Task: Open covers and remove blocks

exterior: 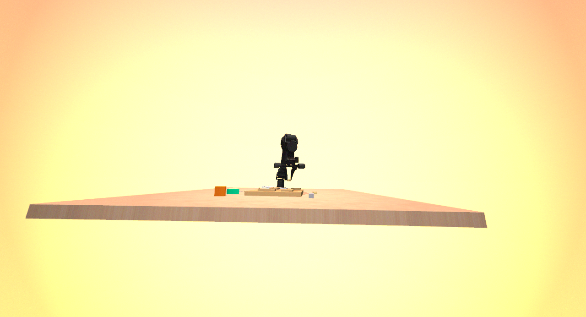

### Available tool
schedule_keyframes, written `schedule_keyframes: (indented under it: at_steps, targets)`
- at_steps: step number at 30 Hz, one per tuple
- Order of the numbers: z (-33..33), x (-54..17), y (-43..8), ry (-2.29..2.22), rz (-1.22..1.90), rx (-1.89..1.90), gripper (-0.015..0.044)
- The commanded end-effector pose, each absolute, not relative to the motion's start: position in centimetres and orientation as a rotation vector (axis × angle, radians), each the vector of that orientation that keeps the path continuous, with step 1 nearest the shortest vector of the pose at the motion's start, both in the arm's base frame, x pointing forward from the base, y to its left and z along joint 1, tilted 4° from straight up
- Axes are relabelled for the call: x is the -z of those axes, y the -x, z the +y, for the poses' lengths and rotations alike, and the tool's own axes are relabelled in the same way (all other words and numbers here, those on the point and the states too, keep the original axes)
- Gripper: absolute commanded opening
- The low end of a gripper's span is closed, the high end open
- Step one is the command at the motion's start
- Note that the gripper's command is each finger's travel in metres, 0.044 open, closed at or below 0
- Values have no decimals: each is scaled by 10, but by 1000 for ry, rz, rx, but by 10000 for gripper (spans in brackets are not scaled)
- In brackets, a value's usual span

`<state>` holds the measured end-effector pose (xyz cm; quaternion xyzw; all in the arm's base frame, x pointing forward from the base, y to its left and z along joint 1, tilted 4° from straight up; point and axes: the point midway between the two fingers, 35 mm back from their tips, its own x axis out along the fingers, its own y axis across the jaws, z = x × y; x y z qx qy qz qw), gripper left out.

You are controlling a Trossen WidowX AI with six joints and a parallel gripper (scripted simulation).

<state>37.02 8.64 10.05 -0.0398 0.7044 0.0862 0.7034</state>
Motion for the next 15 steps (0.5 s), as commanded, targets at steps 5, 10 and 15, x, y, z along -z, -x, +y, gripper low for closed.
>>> schedule_keyframes:
  at_steps: [5, 10, 15]
  targets:
    - [85, -127, -371, 88, 1545, -199, 80]
    - [82, -129, -371, 89, 1545, -198, 80]
    - [63, -128, -371, 91, 1544, -196, 80]
